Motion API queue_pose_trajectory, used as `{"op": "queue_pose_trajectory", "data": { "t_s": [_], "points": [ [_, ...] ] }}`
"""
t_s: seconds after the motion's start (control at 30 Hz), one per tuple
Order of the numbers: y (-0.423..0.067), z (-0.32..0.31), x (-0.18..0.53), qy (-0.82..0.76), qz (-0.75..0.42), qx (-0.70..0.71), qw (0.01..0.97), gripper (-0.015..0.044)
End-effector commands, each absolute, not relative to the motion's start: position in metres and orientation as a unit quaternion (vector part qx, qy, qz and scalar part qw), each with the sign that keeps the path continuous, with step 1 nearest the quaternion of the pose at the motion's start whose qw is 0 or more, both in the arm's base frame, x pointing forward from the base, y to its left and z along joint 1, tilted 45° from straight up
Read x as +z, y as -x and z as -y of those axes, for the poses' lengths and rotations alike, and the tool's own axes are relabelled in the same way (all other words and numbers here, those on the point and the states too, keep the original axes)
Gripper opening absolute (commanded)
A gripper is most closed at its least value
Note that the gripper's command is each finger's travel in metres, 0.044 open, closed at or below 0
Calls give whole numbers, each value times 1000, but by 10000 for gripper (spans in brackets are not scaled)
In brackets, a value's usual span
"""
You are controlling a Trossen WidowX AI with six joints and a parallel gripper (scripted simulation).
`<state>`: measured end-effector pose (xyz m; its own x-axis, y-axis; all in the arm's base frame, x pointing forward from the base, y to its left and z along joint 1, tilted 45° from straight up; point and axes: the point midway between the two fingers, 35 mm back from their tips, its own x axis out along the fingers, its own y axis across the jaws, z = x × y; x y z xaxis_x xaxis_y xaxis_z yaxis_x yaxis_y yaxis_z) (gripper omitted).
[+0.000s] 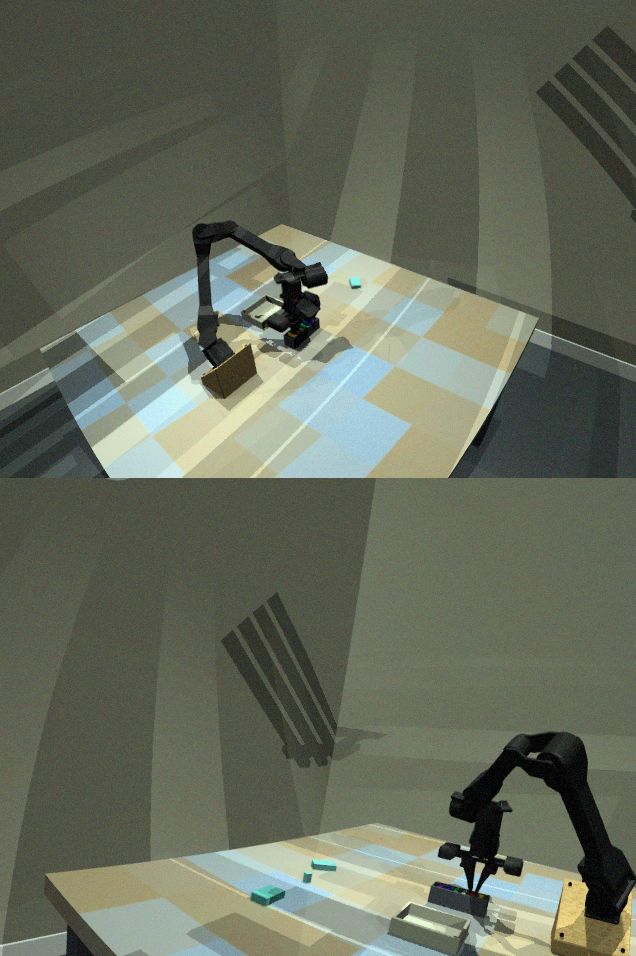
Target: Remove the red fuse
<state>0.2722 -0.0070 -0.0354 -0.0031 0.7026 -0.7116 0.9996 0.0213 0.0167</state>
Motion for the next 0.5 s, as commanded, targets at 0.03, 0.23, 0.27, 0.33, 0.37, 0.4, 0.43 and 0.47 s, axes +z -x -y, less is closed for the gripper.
{"op": "queue_pose_trajectory", "data": {
  "t_s": [0.03, 0.23, 0.27, 0.33, 0.37, 0.4, 0.43, 0.47],
  "points": [
    [-273, 10, -33, -647, -656, -264, 284, 0],
    [-273, 12, -31, -647, -656, -264, 284, 0],
    [-273, 13, -30, -647, -656, -264, 284, 0],
    [-273, 13, -30, -647, -656, -264, 284, 0],
    [-273, 14, -29, -647, -656, -264, 284, 0],
    [-273, 14, -29, -647, -656, -264, 283, 0],
    [-273, 14, -29, -647, -656, -264, 283, 0],
    [-273, 15, -28, -647, -656, -264, 283, 0]
  ]
}}
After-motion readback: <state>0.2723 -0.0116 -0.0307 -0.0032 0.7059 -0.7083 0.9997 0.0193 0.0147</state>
